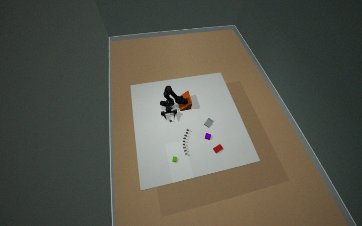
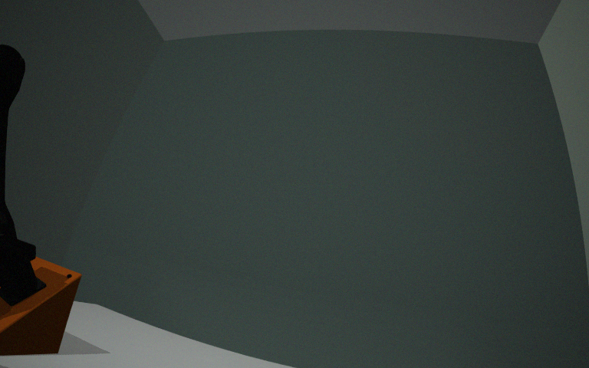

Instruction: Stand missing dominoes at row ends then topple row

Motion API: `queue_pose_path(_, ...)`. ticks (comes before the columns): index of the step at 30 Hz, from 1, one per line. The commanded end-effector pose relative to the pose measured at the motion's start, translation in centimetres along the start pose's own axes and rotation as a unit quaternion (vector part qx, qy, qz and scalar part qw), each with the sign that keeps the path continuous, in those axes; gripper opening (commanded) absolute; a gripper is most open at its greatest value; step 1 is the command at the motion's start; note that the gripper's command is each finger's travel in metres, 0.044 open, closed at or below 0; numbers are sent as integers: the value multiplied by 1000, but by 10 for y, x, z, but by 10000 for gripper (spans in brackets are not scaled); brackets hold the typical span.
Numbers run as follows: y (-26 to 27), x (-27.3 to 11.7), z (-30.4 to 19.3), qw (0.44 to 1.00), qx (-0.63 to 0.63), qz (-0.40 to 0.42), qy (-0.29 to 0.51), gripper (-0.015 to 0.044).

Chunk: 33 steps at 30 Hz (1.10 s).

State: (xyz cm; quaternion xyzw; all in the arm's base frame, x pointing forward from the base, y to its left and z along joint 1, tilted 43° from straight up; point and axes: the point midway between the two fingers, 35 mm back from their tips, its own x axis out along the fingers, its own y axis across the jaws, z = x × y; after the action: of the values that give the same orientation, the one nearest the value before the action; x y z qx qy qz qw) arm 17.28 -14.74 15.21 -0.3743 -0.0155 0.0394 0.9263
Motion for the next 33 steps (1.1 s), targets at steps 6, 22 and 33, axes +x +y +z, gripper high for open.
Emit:
queue_pose_path(6,1,5,15,1000,13,-1,3,440)
queue_pose_path(22,-16,106,-3,941,268,7,208,440)
queue_pose_path(33,31,78,10,794,213,37,569,440)
